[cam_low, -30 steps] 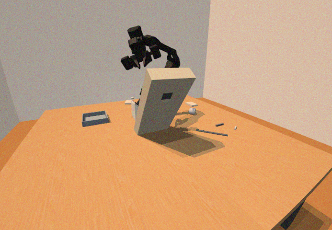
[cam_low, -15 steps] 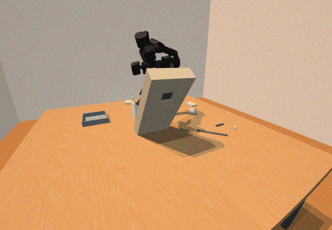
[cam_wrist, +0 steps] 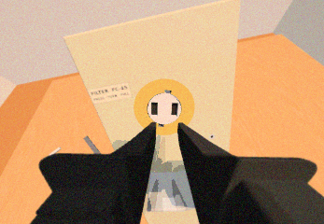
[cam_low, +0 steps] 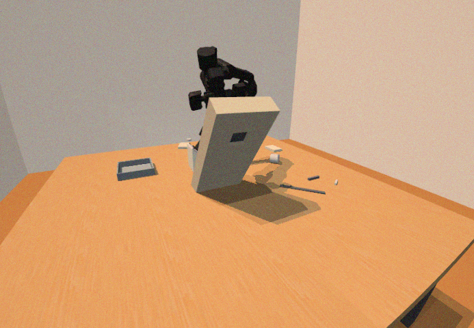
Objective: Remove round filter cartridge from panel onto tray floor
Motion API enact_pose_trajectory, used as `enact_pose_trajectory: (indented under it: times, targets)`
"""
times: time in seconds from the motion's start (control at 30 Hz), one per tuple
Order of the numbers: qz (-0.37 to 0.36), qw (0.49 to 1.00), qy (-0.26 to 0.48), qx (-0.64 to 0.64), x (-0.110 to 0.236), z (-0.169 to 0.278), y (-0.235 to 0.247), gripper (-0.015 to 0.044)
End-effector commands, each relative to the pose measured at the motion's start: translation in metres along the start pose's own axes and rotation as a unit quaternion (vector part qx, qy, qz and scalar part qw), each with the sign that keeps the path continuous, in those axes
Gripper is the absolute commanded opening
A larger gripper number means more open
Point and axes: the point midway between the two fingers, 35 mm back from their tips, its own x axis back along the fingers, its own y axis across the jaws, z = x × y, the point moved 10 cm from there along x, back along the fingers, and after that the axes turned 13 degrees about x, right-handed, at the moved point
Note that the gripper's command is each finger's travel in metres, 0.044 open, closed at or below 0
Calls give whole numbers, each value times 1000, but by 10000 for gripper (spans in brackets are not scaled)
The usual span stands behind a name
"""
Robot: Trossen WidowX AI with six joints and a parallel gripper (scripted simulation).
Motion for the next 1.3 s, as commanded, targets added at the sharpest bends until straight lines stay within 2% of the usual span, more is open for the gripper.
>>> enact_pose_trajectory:
  times: [0.0, 0.63, 1.27]
  targets:
    - [2, 1000, 2, -2, -7, 0, -1, 104]
    - [-1, 1000, -3, -2, -37, 1, 2, 104]
    - [-1, 1000, -3, -2, -38, 1, 0, 104]
